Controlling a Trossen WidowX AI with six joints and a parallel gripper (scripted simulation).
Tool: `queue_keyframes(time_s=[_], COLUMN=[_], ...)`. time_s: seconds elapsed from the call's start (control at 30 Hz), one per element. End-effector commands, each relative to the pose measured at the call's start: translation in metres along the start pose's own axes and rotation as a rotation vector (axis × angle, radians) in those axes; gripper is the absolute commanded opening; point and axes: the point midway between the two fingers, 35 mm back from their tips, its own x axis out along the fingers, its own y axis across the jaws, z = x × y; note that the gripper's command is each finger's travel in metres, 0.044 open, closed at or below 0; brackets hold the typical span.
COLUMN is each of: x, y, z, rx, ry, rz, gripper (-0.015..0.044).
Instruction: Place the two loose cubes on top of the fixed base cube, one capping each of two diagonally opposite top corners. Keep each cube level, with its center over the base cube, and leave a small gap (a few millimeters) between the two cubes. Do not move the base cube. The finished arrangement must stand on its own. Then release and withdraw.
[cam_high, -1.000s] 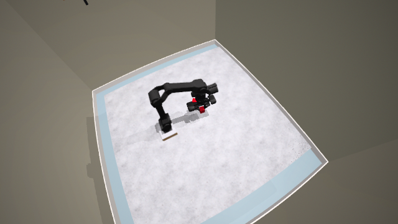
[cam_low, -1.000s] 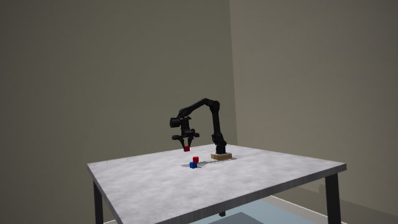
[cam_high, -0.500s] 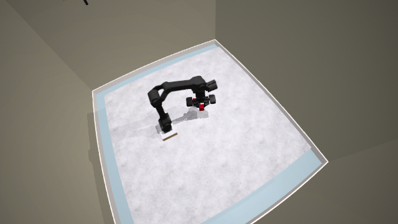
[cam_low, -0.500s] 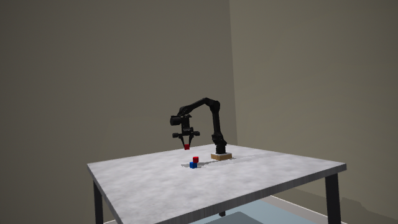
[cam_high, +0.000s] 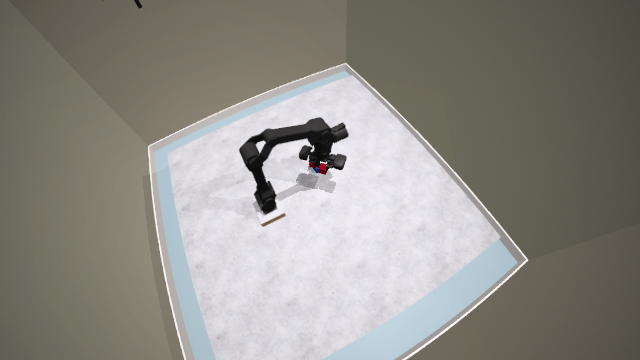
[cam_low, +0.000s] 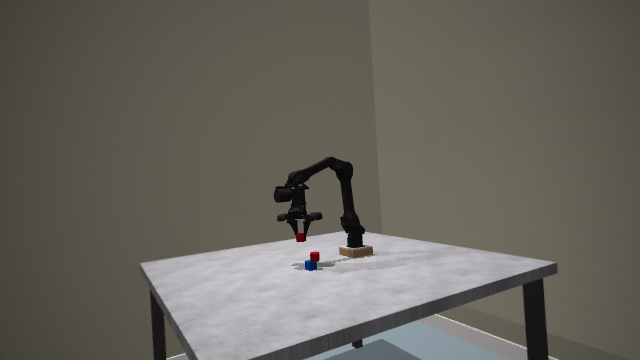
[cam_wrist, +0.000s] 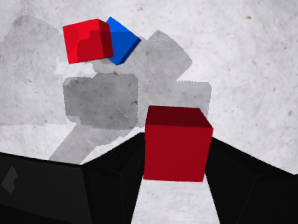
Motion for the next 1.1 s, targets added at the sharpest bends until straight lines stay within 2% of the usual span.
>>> queue_keyframes(time_s=[0.0, 1.07], x=[0.0, 0.004], y=[0.001, 0.028], z=[0.007, 0.048], rx=[0.104, 1.07], ry=[-0.004, -0.008], rz=[-0.004, 0.002], gripper=[0.0105, 0.0105])
